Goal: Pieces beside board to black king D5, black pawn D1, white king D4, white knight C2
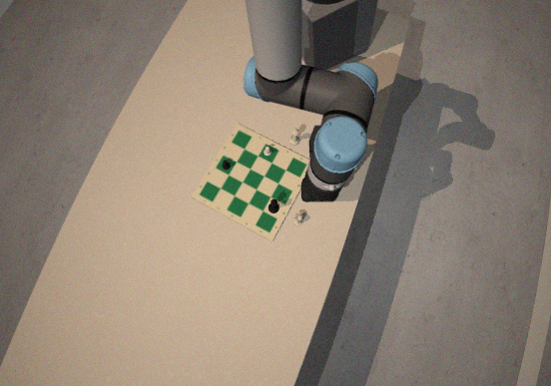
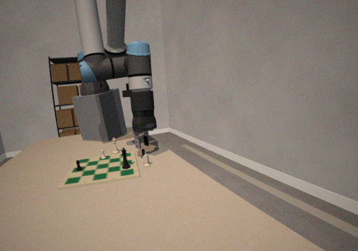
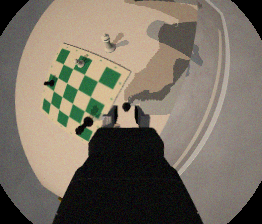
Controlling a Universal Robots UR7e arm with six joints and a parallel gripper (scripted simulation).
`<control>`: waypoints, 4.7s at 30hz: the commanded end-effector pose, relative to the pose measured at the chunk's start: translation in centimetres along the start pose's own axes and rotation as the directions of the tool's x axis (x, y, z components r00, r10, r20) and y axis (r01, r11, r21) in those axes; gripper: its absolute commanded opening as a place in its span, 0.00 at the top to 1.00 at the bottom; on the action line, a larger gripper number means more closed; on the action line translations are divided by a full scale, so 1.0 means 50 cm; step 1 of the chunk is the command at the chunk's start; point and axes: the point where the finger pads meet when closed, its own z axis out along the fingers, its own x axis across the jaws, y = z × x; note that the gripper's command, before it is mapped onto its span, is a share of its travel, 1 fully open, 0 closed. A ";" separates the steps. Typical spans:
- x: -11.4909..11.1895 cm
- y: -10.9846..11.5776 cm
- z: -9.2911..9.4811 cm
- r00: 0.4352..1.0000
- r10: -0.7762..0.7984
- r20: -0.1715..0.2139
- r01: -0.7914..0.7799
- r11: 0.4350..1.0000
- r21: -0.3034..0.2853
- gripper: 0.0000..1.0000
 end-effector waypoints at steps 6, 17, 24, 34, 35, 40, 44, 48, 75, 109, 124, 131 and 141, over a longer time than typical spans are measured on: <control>0.000 -0.001 0.001 1.000 0.001 -0.001 -0.001 1.000 0.000 0.32; 0.000 -0.001 0.001 1.000 0.001 -0.001 -0.001 1.000 0.000 0.32; 0.000 -0.001 0.001 1.000 0.001 -0.001 -0.001 1.000 0.000 0.32; 0.000 -0.001 0.001 1.000 0.001 -0.001 -0.001 1.000 0.000 0.32; 0.000 -0.001 0.001 1.000 0.001 -0.001 -0.001 1.000 0.000 0.32; 0.000 -0.001 0.001 1.000 0.001 -0.001 -0.001 1.000 0.000 0.32; 0.000 -0.001 0.001 1.000 0.001 -0.001 -0.001 1.000 0.000 0.32; 0.000 -0.002 0.001 1.000 0.001 -0.001 -0.001 1.000 0.001 0.32; 0.000 -0.003 0.001 1.000 0.001 -0.001 -0.001 1.000 0.001 0.32; -0.003 0.001 0.034 1.000 0.002 0.000 -0.002 1.000 -0.002 0.32; -0.002 0.001 0.068 1.000 0.001 0.000 -0.001 1.000 -0.002 0.32; 0.000 -0.001 0.068 1.000 0.000 -0.001 0.000 1.000 0.000 0.32; 0.000 -0.001 0.067 1.000 0.001 0.000 -0.001 1.000 -0.001 0.32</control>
